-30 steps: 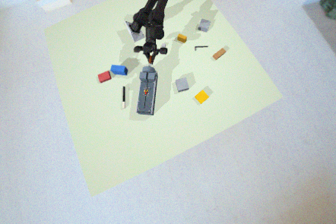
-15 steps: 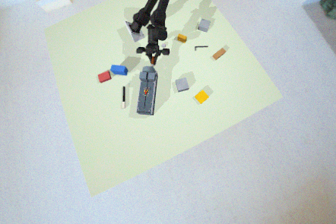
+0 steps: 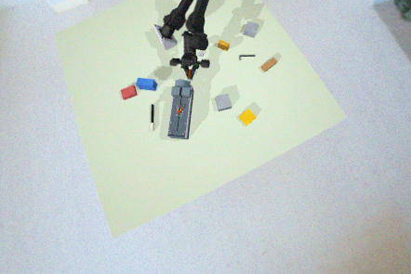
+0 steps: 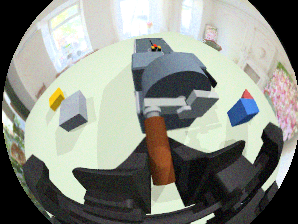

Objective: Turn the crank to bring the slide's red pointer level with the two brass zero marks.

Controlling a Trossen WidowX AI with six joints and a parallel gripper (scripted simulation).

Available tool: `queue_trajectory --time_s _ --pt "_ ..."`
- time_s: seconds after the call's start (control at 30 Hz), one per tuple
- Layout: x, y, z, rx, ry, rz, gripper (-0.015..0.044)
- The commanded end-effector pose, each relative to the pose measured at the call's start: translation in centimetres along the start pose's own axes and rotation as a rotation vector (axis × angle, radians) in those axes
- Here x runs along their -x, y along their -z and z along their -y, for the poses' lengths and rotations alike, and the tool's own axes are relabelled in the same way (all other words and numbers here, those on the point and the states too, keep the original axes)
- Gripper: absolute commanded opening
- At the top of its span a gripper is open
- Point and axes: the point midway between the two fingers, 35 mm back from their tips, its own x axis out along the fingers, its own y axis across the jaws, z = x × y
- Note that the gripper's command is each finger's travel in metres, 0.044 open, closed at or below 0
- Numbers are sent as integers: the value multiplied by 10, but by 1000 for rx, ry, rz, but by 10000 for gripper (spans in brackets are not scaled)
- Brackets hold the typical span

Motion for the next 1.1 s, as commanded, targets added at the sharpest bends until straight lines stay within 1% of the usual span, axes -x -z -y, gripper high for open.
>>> queue_trajectory --time_s 0.0,0.5,1.07 --pt "-7 7 -2 3 -4 -12 0" --pt "-18 18 6 2 -4 -12 0" --pt "-18 18 7 2 -4 -12 0"
